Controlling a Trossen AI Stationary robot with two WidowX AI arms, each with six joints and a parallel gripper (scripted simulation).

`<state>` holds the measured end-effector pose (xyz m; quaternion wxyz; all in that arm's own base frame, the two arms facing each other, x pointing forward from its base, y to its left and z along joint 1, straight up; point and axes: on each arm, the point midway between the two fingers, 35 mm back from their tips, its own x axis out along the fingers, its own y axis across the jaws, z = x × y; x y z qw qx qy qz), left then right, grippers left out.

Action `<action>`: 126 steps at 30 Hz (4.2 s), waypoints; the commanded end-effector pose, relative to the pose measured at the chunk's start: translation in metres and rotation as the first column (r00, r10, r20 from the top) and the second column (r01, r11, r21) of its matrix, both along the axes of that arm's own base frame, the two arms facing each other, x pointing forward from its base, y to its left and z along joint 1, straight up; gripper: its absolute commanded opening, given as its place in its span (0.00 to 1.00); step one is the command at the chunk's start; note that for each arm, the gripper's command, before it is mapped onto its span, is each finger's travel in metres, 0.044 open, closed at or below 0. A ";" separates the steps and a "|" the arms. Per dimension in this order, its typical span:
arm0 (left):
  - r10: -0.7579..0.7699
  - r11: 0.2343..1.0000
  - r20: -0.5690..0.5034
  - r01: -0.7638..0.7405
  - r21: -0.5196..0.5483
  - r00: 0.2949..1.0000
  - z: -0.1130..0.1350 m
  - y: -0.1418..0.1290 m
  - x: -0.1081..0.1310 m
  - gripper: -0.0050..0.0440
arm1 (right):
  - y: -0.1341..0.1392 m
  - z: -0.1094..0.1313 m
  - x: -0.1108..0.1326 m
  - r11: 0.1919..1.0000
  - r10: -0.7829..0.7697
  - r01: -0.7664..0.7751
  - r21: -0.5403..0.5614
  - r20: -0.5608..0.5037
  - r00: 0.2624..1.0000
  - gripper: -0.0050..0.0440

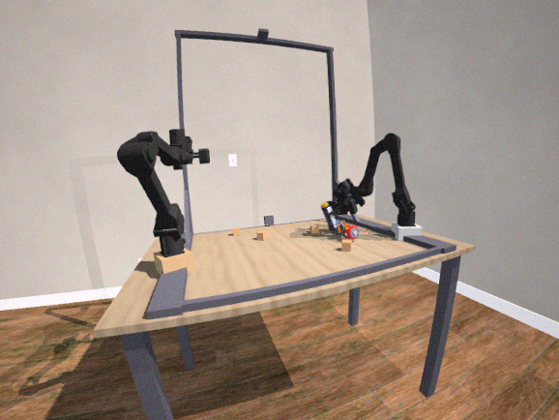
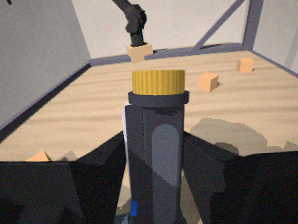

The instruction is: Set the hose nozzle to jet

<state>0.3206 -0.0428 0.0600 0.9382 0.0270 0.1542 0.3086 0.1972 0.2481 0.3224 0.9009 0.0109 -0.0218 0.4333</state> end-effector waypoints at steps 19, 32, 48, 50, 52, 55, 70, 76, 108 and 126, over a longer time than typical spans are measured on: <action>0.020 1.000 0.063 -0.019 -0.014 0.998 0.048 -0.001 0.007 0.45 | -0.002 0.008 0.000 1.000 -0.006 0.005 0.017 0.012 1.000 0.93; 0.019 1.000 0.066 -0.019 -0.014 0.998 0.063 -0.001 0.007 0.45 | -0.002 0.008 0.000 1.000 -0.006 0.005 0.017 0.012 1.000 0.93; 0.018 1.000 0.071 -0.017 -0.016 0.997 0.081 -0.001 0.007 0.45 | -0.002 0.008 0.000 1.000 -0.006 0.005 0.017 0.012 1.000 0.93; 0.017 1.000 0.074 -0.016 -0.017 0.997 0.085 -0.001 0.008 0.45 | -0.002 0.008 0.000 1.000 -0.006 0.005 0.017 0.012 1.000 0.93; 0.018 1.000 0.073 -0.017 -0.017 0.997 0.081 -0.001 0.007 0.45 | -0.002 0.008 0.000 1.000 -0.006 0.005 0.017 0.012 1.000 0.93; 0.018 1.000 0.073 -0.017 -0.017 0.997 0.081 -0.001 0.007 0.45 | -0.002 0.008 0.000 1.000 -0.006 0.005 0.017 0.012 1.000 0.93; 0.018 1.000 0.073 -0.017 -0.017 0.997 0.081 -0.001 0.007 0.45 | -0.002 0.008 0.000 1.000 -0.006 0.005 0.017 0.012 1.000 0.93; 0.018 1.000 0.073 -0.017 -0.017 0.997 0.081 -0.001 0.007 0.45 | -0.002 0.008 0.000 1.000 -0.006 0.005 0.017 0.012 1.000 0.93; -0.060 0.996 0.103 0.066 -0.052 0.993 0.129 0.064 0.039 0.45 | -0.002 0.008 0.000 1.000 -0.006 0.005 0.017 0.012 1.000 0.93; -0.102 0.992 0.123 0.111 -0.064 0.987 0.157 0.100 0.055 0.45 | -0.002 0.008 0.000 1.000 -0.006 0.005 0.017 0.012 1.000 0.93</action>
